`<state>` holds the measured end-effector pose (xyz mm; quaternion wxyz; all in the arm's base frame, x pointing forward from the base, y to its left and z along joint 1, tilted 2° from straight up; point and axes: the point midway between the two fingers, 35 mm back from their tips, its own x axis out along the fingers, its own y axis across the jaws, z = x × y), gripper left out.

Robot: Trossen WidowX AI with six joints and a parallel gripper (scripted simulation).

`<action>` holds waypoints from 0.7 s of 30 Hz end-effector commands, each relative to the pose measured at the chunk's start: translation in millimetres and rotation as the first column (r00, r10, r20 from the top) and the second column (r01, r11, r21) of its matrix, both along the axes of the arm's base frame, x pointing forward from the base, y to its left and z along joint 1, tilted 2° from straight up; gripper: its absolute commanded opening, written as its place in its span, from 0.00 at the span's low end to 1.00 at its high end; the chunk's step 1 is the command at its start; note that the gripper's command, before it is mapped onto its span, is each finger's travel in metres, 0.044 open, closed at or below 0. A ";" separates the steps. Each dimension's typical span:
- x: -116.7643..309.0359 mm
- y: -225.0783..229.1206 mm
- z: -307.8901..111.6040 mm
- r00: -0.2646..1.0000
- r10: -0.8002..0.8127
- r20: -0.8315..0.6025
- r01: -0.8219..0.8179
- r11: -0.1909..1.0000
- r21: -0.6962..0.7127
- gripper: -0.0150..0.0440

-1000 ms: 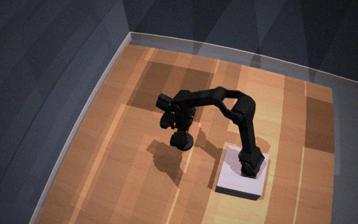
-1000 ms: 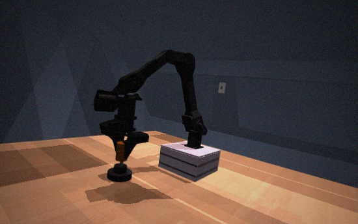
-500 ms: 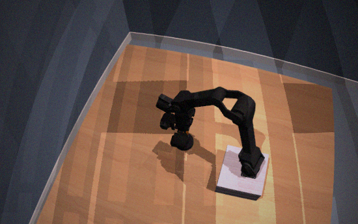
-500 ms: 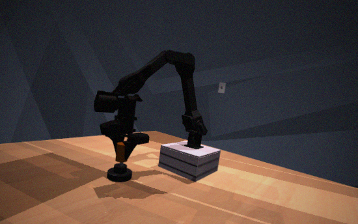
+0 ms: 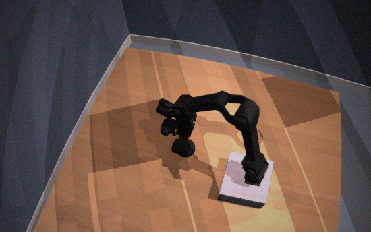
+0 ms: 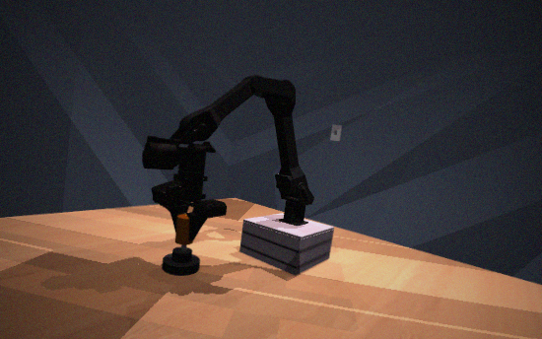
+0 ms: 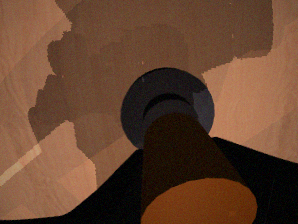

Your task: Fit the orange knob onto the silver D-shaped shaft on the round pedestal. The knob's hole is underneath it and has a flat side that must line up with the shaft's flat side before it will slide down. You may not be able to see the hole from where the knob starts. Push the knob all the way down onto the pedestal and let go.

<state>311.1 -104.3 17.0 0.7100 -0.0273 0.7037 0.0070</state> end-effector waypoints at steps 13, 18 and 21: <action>0.5 -0.5 -2.7 0.999 0.039 0.003 -0.039 0.999 -0.006 0.25; 0.5 -0.5 -2.3 0.999 0.039 0.003 -0.039 0.999 -0.006 0.25; 0.6 -0.4 -2.9 0.999 0.039 0.003 -0.039 0.999 -0.006 0.25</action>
